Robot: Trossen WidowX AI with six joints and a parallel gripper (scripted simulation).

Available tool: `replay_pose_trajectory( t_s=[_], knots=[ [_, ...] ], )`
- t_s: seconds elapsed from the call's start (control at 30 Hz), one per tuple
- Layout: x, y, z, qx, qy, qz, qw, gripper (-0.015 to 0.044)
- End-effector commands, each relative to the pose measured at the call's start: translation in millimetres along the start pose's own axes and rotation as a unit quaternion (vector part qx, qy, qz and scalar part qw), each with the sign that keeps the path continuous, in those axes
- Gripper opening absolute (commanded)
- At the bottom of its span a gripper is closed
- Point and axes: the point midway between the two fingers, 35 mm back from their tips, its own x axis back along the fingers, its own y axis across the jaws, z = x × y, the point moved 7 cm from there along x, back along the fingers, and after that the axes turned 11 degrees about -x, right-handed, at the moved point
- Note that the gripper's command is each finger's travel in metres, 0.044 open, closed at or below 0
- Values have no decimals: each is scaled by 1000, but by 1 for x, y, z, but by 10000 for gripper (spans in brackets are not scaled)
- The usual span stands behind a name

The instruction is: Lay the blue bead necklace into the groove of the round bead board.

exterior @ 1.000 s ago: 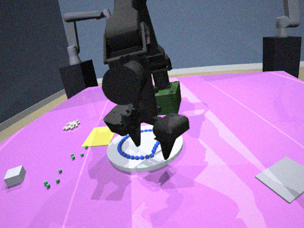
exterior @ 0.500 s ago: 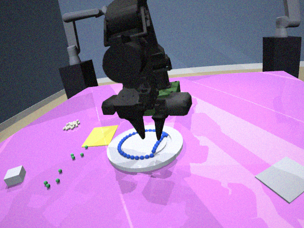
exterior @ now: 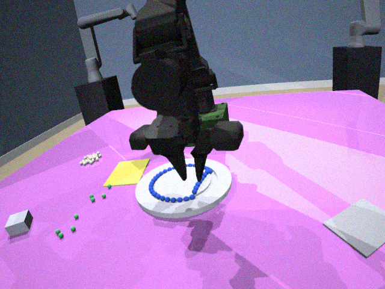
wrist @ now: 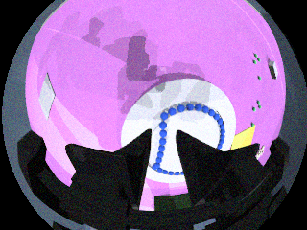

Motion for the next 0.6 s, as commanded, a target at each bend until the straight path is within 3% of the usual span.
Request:
replay_pose_trajectory(
  t_s=[0.0, 0.57],
  knots=[
    [-5, 0, 0, 1, 1, 1, 1000, 120],
    [-31, -2, 2, 4, 5, 5, 1000, 120]
  ],
)
